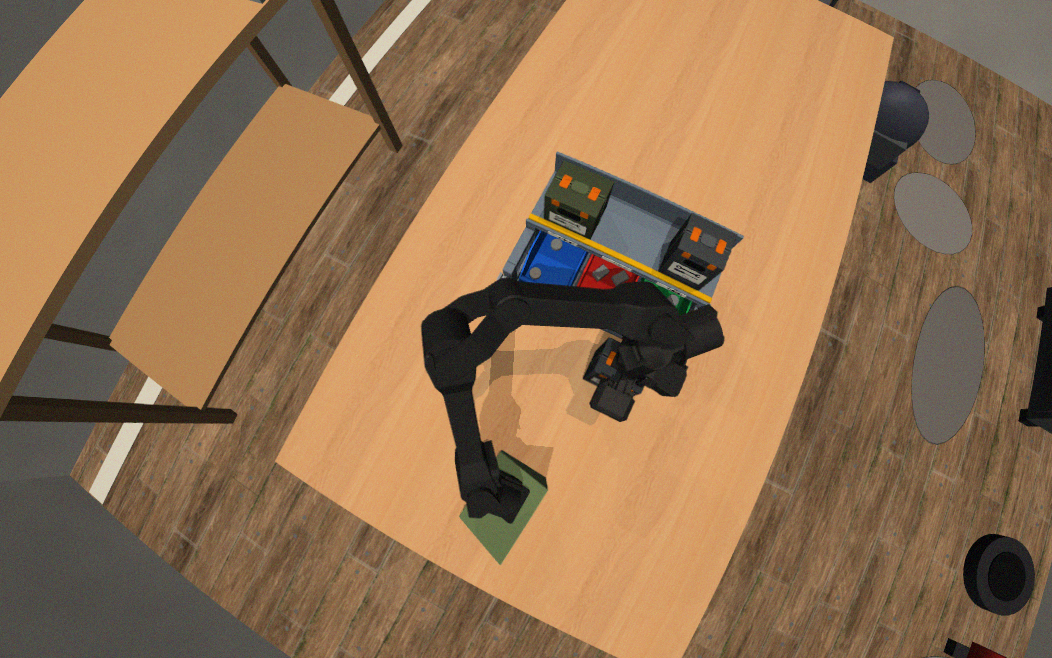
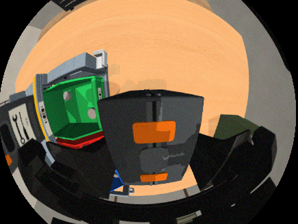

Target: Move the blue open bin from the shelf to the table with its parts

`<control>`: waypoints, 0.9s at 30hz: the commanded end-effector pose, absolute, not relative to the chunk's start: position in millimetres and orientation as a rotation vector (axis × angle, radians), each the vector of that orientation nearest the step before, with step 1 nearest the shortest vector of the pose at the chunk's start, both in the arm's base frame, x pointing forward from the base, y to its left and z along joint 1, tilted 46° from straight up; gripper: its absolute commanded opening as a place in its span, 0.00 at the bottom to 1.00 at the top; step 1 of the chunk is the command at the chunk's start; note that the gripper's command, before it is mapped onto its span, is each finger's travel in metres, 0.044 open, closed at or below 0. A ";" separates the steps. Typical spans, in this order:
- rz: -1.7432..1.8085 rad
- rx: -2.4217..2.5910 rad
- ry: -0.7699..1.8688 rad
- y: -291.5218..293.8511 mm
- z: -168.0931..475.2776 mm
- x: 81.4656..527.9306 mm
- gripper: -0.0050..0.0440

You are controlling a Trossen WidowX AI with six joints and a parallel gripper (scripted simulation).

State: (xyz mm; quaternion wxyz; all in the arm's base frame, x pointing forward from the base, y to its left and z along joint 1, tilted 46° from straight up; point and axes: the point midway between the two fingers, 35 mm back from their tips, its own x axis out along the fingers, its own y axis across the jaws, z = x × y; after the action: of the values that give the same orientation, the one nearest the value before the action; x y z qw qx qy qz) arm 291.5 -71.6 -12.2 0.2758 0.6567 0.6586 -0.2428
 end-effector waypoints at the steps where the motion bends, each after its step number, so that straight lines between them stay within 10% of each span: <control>1: -0.645 1.764 1.720 -102.3 -17.3 299.4 0.10; 27: -0.643 1.762 1.703 -117.9 -18.1 304.3 0.10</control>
State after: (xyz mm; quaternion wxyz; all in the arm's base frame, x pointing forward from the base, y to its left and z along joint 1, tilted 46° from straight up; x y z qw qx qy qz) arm 295.1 -103.3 -31.7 0.2751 0.6551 0.6607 -0.2422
